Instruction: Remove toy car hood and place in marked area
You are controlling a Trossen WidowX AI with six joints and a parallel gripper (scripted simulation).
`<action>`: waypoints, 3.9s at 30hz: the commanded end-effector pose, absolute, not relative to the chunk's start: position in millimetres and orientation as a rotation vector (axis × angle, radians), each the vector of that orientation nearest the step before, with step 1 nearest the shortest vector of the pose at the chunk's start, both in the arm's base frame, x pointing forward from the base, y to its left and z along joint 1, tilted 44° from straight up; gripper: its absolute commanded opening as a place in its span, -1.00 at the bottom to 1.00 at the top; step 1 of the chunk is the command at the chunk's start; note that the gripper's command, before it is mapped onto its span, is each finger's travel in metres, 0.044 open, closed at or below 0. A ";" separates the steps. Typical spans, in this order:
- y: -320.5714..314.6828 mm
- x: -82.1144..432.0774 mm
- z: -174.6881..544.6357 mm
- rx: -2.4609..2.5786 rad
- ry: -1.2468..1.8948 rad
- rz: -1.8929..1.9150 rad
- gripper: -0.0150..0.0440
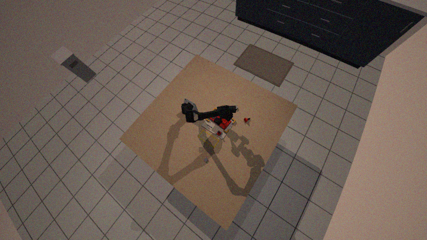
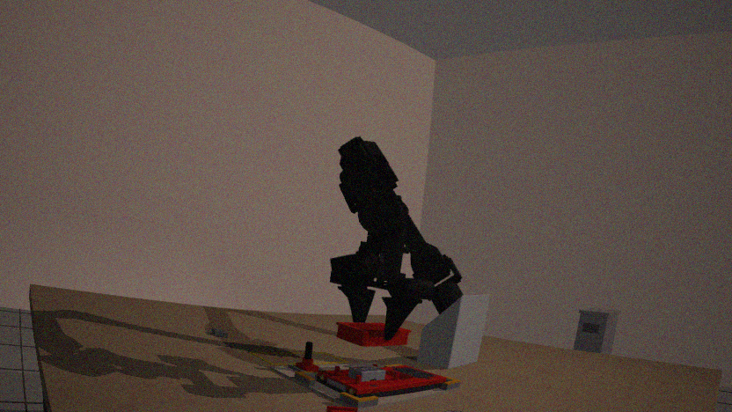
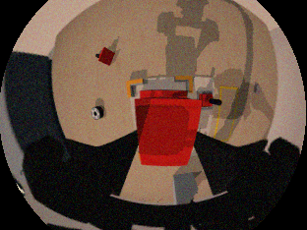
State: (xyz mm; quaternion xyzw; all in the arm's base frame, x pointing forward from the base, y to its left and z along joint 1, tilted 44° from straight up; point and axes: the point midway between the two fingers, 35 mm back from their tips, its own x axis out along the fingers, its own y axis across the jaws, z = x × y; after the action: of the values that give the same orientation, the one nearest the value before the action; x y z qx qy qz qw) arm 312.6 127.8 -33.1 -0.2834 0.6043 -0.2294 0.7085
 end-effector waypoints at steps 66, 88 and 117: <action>-31.4 310.4 114.2 -0.630 1.342 -0.518 -0.49; -40.8 314.0 103.1 -0.629 1.342 -0.517 -0.49; -54.0 317.8 88.9 -0.629 1.342 -0.517 -0.49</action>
State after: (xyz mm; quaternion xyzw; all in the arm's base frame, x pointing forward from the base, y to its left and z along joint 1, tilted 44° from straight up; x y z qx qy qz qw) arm 318.8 -52.2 91.8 -0.2824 0.6017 -0.2341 0.7095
